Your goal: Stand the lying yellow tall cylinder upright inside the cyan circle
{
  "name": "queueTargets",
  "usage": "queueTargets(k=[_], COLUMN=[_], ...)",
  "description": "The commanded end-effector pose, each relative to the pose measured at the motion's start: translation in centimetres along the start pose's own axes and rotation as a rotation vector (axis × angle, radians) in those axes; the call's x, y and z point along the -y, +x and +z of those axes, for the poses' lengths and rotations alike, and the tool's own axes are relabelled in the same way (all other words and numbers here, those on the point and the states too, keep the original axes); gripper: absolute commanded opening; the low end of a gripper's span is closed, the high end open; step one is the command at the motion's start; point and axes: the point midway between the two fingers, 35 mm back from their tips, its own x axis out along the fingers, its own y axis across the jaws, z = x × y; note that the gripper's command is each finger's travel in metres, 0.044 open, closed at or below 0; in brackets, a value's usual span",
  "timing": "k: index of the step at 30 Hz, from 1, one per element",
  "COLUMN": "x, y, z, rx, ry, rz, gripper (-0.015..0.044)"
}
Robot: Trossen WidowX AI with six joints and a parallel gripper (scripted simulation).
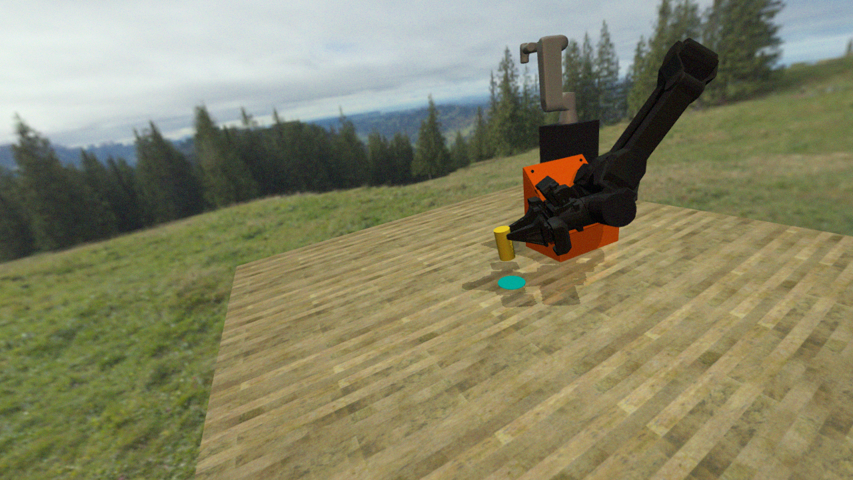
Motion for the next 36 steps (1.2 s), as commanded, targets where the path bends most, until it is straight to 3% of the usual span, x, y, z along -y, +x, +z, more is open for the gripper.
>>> queueTargets(k=[1,36], x=[0.4,1.3], y=[0.1,-0.1], z=[-0.5,-4.7], rx=[0.006,0.043], ry=[-0.006,-0.008], rz=[-0.01,0.032], gripper=[0.0105,0.0105])
